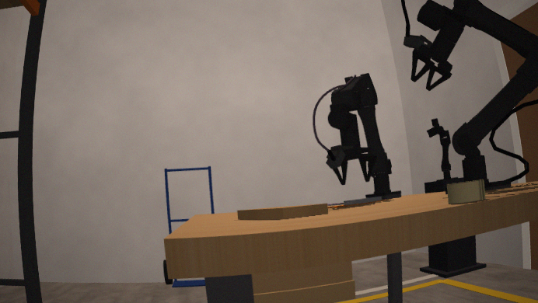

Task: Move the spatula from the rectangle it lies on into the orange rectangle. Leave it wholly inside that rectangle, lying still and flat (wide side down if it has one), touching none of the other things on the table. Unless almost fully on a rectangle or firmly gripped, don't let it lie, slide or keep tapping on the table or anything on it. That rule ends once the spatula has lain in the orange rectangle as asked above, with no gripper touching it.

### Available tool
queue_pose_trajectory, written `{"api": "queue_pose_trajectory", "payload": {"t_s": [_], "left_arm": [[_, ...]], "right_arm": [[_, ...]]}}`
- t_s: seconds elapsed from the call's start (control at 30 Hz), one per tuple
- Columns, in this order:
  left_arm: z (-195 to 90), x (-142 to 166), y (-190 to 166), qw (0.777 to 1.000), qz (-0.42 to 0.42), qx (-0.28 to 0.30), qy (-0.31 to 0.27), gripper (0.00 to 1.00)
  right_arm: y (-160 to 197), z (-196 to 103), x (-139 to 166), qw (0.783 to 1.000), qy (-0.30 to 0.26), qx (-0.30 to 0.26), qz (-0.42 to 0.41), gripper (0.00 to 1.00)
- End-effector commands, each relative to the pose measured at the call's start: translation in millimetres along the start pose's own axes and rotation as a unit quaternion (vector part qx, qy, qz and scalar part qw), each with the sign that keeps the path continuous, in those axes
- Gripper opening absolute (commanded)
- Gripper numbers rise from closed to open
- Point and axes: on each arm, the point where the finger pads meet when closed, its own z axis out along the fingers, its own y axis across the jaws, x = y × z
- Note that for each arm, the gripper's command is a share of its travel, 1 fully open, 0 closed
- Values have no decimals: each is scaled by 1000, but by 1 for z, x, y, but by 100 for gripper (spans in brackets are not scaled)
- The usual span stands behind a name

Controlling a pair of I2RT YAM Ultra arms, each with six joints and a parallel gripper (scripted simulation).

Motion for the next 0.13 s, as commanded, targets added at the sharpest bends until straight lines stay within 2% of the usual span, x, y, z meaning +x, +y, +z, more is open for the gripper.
{"api": "queue_pose_trajectory", "payload": {"t_s": [0.0,0.1], "left_arm": [[-2,-2,-1,1000,-1,1,-2,100],[-2,-2,-1,1000,-1,1,-2,100]], "right_arm": [[3,-9,-4,1000,-16,-7,0,100],[3,-9,-4,1000,-16,-7,0,100]]}}
